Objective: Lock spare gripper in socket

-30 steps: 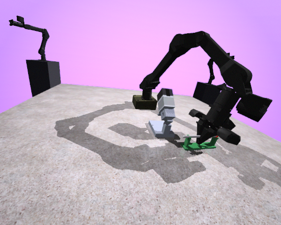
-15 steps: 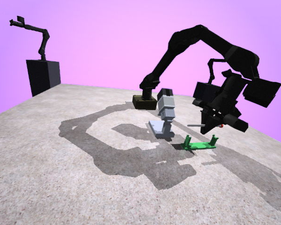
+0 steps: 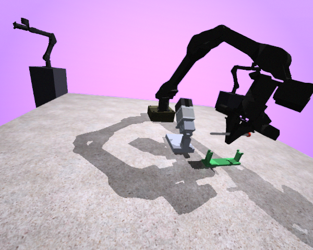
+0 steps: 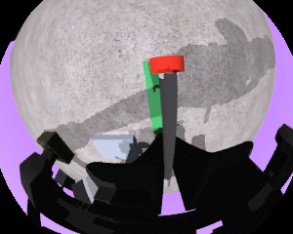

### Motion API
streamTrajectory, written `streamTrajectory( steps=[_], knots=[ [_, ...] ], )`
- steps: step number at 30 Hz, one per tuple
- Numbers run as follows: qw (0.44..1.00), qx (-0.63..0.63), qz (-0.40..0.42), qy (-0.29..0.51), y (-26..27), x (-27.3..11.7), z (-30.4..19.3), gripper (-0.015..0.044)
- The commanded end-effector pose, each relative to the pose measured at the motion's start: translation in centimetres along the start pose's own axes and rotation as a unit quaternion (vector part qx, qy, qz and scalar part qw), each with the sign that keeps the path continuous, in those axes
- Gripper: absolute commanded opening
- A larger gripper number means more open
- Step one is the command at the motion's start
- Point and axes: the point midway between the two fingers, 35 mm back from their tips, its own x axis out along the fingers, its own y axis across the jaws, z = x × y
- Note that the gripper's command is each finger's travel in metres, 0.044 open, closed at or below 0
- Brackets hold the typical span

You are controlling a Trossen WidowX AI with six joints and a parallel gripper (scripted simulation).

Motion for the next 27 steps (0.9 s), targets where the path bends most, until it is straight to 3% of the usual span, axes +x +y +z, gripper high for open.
streamTrajectory(
  steps=[1,27],
  knots=[
    [1.0,0.013,0.003,-0.002,0.0,0.0,0.0,0.0],
    [1.0,0.016,0.006,-0.002,6.9,-2.4,0.2,0.0]
  ],
)
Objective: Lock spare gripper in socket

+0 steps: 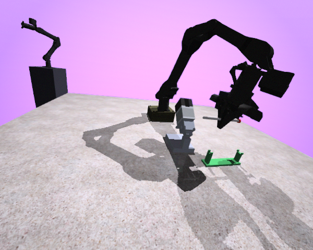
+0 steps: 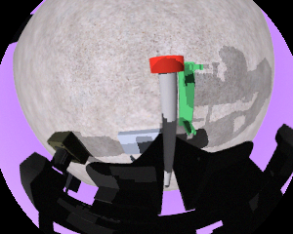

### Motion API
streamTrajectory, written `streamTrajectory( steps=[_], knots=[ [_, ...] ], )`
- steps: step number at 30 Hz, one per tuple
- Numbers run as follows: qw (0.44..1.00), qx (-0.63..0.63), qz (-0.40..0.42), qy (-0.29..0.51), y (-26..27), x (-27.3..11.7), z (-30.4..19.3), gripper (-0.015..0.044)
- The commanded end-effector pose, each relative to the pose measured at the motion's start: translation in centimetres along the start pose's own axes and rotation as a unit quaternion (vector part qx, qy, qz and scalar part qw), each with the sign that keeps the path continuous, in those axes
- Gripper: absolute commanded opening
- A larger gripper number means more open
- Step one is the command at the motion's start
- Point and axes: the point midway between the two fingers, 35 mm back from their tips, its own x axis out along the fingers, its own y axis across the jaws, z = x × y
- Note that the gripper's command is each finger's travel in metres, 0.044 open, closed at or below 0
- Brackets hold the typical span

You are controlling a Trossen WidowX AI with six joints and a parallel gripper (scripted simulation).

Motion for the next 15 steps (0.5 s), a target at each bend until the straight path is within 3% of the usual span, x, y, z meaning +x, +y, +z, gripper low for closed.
streamTrajectory(
  steps=[1,8,15],
  knots=[
    [1.0,0.002,0.002,-0.001,1.1,-0.1,0.0,0.0],
    [1.0,0.003,0.002,-0.001,2.2,-0.1,0.0,0.0],
    [1.0,0.004,0.002,-0.002,2.1,2.5,0.7,0.0]
  ],
)
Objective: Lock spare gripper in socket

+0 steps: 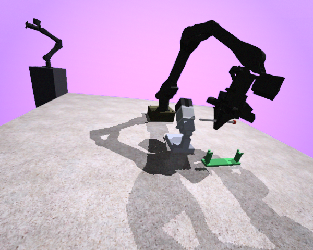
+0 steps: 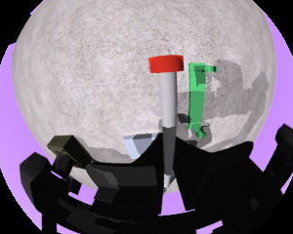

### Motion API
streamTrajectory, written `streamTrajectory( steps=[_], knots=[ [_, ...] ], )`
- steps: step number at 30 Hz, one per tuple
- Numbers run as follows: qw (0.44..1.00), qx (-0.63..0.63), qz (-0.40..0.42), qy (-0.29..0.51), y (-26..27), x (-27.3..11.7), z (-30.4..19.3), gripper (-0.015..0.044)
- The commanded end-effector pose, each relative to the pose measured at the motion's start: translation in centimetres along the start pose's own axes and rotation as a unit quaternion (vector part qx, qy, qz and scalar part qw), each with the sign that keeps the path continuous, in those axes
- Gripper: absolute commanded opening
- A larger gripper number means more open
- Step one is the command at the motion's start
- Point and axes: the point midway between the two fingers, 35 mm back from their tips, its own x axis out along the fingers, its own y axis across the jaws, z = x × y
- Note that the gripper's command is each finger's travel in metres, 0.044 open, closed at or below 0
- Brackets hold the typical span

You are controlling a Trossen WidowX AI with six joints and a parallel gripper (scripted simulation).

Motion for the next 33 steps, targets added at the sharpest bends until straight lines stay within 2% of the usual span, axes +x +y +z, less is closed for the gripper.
streamTrajectory(
  steps=[1,7,33],
  knots=[
    [1.0,0.0,0.005,0.001,0.2,1.7,0.3,0.0],
    [1.0,0.002,0.003,0.001,0.4,3.6,0.8,0.0],
    [1.0,0.002,0.002,0.0,0.3,3.7,-0.9,0.0]
  ],
)
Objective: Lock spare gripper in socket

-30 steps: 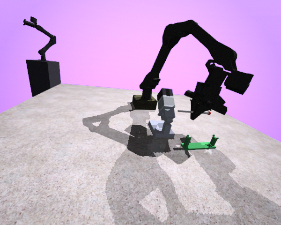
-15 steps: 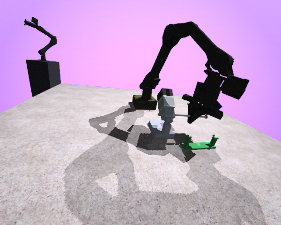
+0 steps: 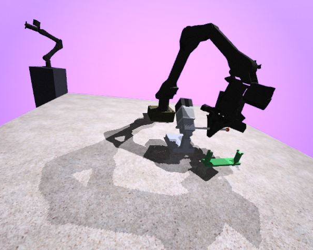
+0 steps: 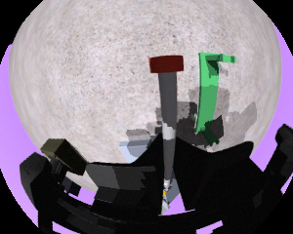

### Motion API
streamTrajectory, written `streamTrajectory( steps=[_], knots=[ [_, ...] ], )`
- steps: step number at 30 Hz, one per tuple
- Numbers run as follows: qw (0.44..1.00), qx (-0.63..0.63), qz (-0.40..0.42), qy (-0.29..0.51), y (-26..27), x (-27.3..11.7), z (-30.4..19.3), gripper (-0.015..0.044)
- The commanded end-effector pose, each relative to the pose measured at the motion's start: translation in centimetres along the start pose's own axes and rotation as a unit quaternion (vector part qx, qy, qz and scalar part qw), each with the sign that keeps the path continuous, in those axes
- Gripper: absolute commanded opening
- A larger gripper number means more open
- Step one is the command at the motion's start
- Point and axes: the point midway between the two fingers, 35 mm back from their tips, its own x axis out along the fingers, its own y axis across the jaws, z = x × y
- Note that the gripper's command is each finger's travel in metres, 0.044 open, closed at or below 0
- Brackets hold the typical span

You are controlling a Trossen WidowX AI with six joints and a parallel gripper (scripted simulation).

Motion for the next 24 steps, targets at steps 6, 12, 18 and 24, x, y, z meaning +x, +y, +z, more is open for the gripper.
streamTrajectory(
  steps=[6,12,18,24],
  knots=[
    [1.0,-0.001,0.0,0.002,0.0,0.3,-0.6,0.0],
    [1.0,-0.001,-0.001,0.002,0.2,0.3,-0.9,0.0],
    [1.0,-0.001,-0.001,0.002,0.2,0.4,-1.3,0.0],
    [1.0,-0.001,-0.001,0.001,0.0,0.5,-1.6,0.0]
  ],
)
